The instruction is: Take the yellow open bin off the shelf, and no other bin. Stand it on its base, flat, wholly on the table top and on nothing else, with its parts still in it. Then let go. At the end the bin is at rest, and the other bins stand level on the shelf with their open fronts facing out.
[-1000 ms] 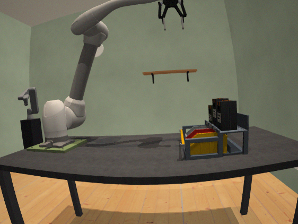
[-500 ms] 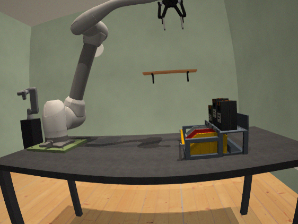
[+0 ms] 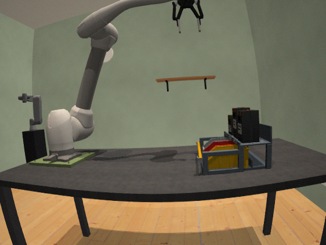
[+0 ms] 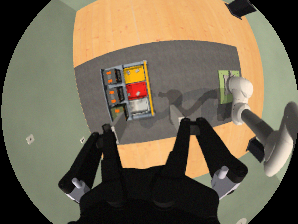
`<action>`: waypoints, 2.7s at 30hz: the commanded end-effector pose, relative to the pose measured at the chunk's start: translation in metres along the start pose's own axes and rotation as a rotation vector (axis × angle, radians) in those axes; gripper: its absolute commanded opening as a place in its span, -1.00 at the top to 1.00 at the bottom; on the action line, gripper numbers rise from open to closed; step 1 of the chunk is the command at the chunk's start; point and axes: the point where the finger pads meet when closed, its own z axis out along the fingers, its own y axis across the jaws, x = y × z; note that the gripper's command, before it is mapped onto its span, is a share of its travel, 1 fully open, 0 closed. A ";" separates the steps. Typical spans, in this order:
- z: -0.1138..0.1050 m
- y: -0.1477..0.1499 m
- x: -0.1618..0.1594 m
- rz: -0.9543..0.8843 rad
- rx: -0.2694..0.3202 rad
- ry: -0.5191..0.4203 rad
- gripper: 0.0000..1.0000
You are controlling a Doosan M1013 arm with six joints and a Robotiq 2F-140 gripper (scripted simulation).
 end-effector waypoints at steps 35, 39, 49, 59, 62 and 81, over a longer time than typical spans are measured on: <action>0.100 0.000 0.000 0.000 0.000 0.000 -0.15; 0.100 0.000 0.000 0.000 0.000 0.000 -0.15; 0.150 0.000 0.000 0.000 0.000 0.000 -0.15; 0.180 0.000 0.000 0.000 0.000 0.000 -0.15; 0.200 0.000 0.000 0.000 0.000 0.000 -0.15; 0.250 0.001 0.000 0.000 0.000 0.000 -0.15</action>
